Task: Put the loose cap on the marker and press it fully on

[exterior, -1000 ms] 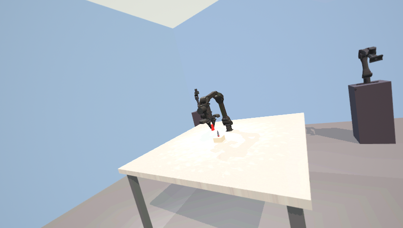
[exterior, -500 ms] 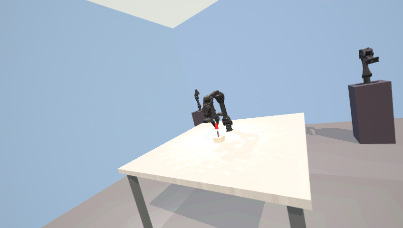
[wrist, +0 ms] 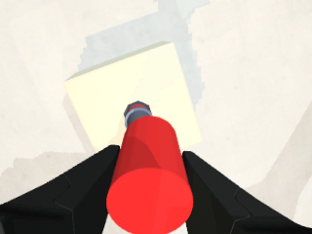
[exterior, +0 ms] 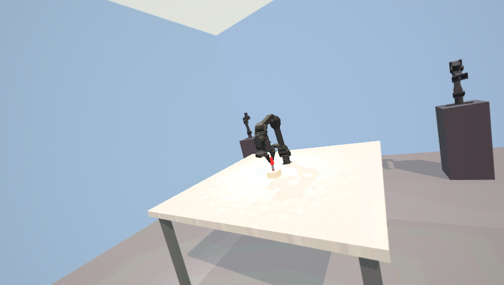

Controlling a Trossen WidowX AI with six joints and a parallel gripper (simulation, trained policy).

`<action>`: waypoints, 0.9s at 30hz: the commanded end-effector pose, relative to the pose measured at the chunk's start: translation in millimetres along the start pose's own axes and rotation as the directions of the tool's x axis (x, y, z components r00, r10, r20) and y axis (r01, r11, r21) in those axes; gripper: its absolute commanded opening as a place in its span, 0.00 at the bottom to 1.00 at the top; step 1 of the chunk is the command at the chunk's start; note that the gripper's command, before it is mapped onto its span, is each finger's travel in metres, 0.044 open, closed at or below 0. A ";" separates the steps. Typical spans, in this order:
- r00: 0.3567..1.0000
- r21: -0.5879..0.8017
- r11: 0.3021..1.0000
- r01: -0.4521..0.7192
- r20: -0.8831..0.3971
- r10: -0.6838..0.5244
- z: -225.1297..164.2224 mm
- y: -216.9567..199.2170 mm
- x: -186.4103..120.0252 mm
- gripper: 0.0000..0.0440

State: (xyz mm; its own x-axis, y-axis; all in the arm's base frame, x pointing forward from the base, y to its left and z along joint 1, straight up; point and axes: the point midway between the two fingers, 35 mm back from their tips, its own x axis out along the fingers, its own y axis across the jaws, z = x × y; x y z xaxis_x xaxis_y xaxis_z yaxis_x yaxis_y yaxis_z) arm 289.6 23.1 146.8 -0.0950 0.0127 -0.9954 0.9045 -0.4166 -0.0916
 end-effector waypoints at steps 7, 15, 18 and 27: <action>1.000 -0.018 0.999 0.028 0.004 -0.028 0.2 1.8 24.8 0.00; 0.999 -0.037 0.999 0.039 0.005 -0.039 -0.1 2.2 40.1 0.00; 0.999 -0.049 0.998 0.040 0.006 -0.040 -0.1 1.9 44.9 0.01; 0.998 -0.072 0.996 0.056 0.018 -0.055 2.3 -1.5 57.5 0.09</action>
State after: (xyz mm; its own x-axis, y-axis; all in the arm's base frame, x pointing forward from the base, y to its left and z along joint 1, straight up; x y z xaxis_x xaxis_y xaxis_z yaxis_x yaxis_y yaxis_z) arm 291.2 22.9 104.3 -0.0961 0.0221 -0.9951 0.9274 -0.3612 -0.0976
